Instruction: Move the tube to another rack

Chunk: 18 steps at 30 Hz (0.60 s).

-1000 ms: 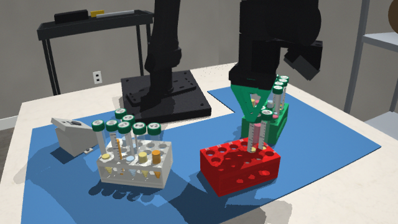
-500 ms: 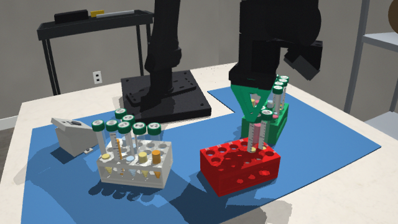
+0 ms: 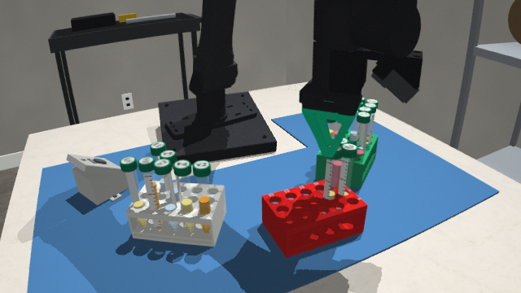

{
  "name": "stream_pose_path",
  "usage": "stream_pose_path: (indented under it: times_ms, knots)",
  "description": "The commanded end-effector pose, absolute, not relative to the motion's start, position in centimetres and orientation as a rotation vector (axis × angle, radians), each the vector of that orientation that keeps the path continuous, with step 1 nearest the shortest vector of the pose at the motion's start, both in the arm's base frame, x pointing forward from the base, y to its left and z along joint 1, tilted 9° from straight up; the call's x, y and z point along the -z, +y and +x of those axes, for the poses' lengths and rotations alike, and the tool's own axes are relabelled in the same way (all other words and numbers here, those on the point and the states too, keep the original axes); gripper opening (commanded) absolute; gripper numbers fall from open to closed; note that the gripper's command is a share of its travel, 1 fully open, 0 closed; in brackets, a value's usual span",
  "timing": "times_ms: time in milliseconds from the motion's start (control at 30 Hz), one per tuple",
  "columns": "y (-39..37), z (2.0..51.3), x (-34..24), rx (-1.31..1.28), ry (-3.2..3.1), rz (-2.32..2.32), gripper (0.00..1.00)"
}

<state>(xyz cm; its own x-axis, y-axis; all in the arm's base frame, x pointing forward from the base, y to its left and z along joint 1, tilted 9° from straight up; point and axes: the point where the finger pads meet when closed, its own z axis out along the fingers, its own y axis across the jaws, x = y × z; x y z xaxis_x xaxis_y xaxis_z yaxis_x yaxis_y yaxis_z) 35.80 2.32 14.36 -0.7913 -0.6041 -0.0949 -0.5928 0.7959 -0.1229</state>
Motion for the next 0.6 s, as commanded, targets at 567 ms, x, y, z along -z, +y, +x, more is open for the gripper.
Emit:
stream_pose_path:
  times_ms: [567]
  knots:
    - [2.5,35.6,-16.8,0.134,2.835,-0.949,0.00]
